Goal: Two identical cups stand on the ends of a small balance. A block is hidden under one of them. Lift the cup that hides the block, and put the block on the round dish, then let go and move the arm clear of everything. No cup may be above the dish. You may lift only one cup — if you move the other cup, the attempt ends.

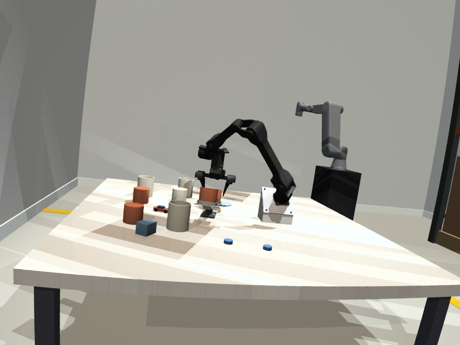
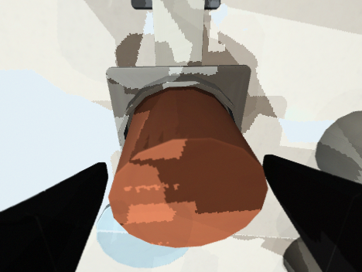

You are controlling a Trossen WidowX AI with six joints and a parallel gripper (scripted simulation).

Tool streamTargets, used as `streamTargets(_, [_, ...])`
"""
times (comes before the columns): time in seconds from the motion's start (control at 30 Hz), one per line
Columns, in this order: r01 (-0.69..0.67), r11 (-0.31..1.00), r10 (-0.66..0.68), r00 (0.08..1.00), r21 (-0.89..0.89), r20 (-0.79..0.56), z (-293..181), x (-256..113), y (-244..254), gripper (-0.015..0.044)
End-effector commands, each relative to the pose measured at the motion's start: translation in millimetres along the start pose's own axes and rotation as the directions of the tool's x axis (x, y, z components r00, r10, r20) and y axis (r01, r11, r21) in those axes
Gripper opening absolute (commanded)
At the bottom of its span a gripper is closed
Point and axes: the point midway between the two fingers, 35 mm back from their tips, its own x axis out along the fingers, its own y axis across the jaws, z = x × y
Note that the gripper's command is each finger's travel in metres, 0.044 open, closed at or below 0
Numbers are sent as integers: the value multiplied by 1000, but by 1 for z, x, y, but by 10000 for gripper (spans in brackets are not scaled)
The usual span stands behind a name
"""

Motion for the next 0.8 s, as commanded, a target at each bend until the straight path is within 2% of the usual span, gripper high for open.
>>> streamTargets(0.0, [0,1000,-1,1000,3,4,1,7,1,440])
streamTargets(0.3, [0,1000,0,1000,3,6,1,18,2,440])
streamTargets(0.4, [0,1000,0,1000,3,6,1,18,2,361])
streamTargets(0.67, [0,1000,0,1000,3,6,1,18,2,308])
streamTargets(0.77, [0,1000,0,1000,3,6,1,18,1,229])
